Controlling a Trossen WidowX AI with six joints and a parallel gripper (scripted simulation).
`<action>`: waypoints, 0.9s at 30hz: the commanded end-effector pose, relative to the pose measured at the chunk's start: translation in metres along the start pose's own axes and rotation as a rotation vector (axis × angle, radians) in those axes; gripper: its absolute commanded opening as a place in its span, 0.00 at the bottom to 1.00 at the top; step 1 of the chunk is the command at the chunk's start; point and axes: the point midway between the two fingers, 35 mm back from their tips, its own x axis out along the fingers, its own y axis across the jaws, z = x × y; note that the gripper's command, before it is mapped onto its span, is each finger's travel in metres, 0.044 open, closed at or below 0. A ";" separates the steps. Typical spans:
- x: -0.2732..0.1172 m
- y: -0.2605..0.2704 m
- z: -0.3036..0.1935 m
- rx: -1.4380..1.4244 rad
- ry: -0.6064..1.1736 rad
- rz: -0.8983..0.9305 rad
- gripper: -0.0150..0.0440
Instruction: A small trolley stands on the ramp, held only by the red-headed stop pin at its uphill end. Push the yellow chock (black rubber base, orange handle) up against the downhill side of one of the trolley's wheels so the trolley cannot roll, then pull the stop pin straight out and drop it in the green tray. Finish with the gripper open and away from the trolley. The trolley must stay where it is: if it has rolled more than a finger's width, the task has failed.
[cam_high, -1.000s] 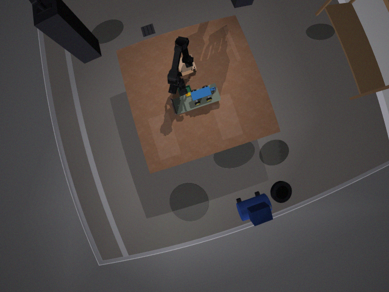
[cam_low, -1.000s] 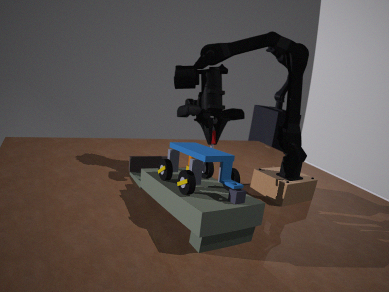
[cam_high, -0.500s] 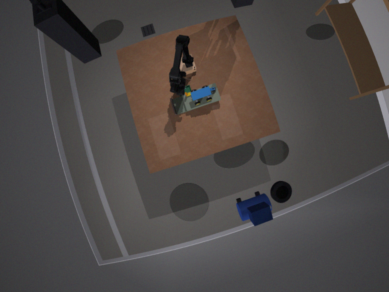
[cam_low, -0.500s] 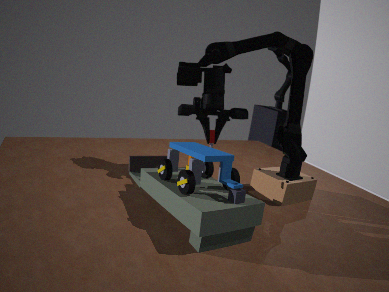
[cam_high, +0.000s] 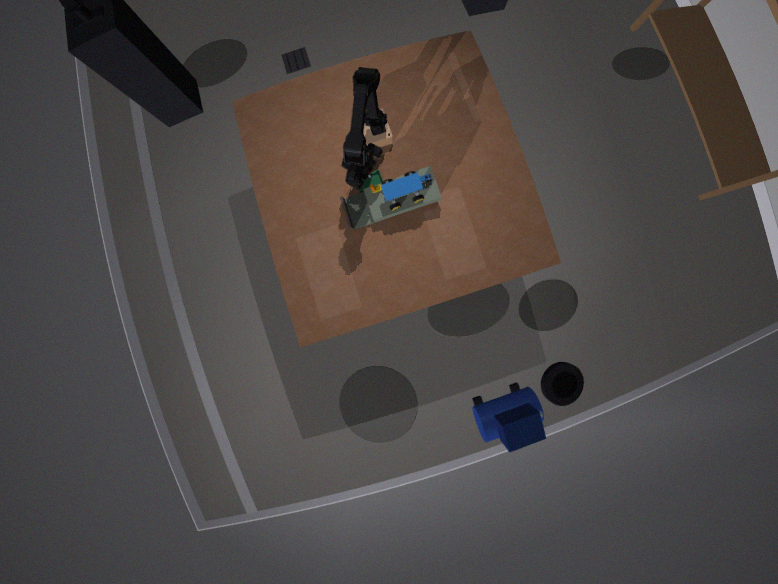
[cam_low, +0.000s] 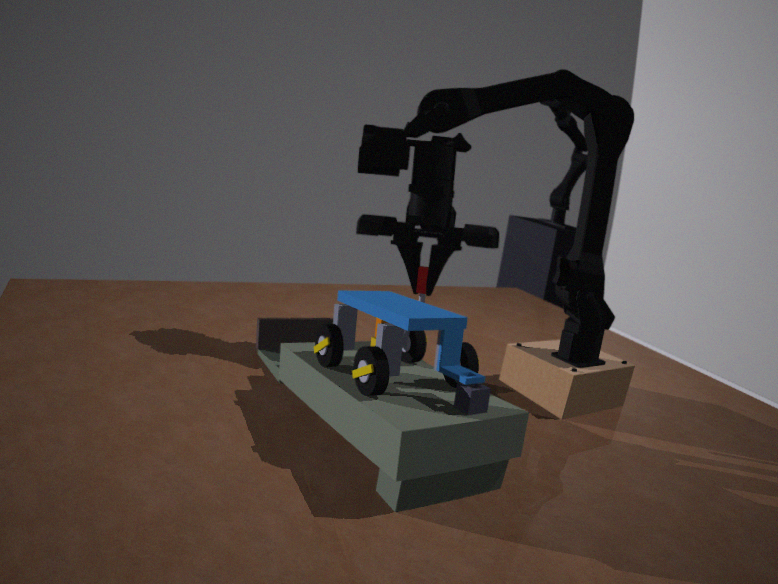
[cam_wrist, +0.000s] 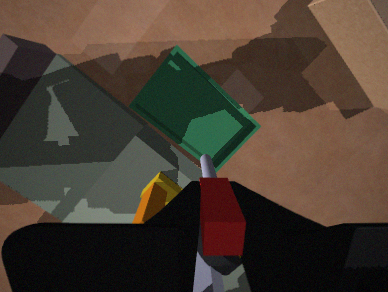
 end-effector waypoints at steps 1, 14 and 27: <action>0.000 -0.001 0.000 0.104 -0.016 0.016 0.25; 0.000 -0.003 -0.002 0.499 -0.053 0.084 0.25; 0.000 -0.003 -0.003 0.696 -0.059 0.125 0.25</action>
